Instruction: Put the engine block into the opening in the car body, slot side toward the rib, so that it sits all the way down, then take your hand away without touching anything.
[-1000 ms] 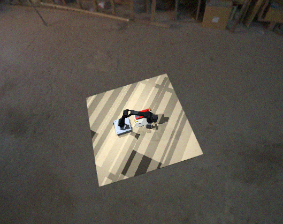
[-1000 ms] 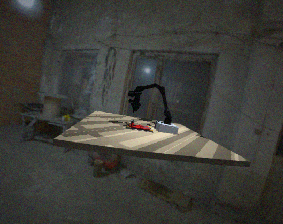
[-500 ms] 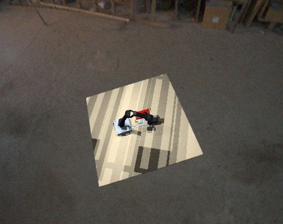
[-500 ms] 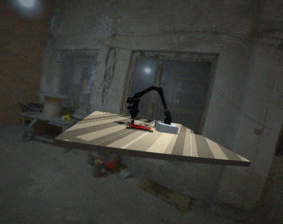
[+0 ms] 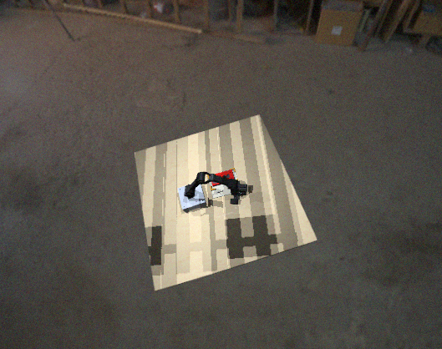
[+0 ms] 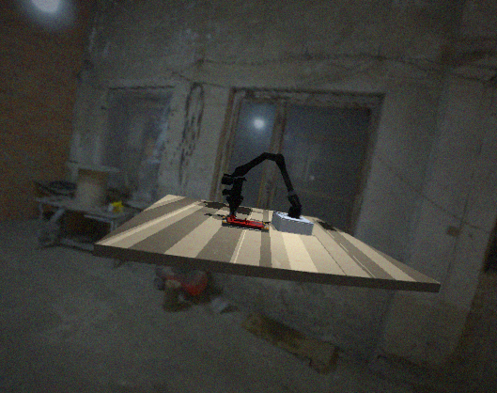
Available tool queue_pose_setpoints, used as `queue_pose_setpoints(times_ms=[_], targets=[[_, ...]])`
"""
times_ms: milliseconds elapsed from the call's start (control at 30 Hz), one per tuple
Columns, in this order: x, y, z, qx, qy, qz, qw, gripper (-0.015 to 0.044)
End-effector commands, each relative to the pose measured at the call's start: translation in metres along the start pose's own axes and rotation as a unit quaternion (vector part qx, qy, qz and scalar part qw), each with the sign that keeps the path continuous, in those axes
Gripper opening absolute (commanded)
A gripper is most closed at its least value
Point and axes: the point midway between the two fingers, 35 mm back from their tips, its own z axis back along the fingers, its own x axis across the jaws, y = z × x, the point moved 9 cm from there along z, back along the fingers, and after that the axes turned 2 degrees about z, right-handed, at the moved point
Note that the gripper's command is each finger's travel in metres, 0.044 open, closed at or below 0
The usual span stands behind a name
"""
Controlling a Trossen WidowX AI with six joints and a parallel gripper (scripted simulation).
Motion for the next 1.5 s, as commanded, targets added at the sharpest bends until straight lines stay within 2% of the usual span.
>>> queue_pose_setpoints(times_ms=[0, 367, 633, 867, 1100, 1467], targets=[[0.0, 0.001, -0.009, 0.004, -0.002, 0.001, 1.0, 0.044], [0.001, 0.002, -0.024, 0.004, -0.002, 0.001, 1.0, 0.044], [0.001, 0.002, -0.024, 0.004, -0.002, 0.001, 1.0, 0.023], [0.001, 0.002, -0.024, 0.004, -0.002, 0.001, 1.0, 0.0183], [0.0, -0.001, -0.011, 0.004, -0.002, 0.001, 1.0, 0.0], [-0.001, -0.005, 0.023, 0.004, -0.002, 0.001, 1.0, 0.0]])
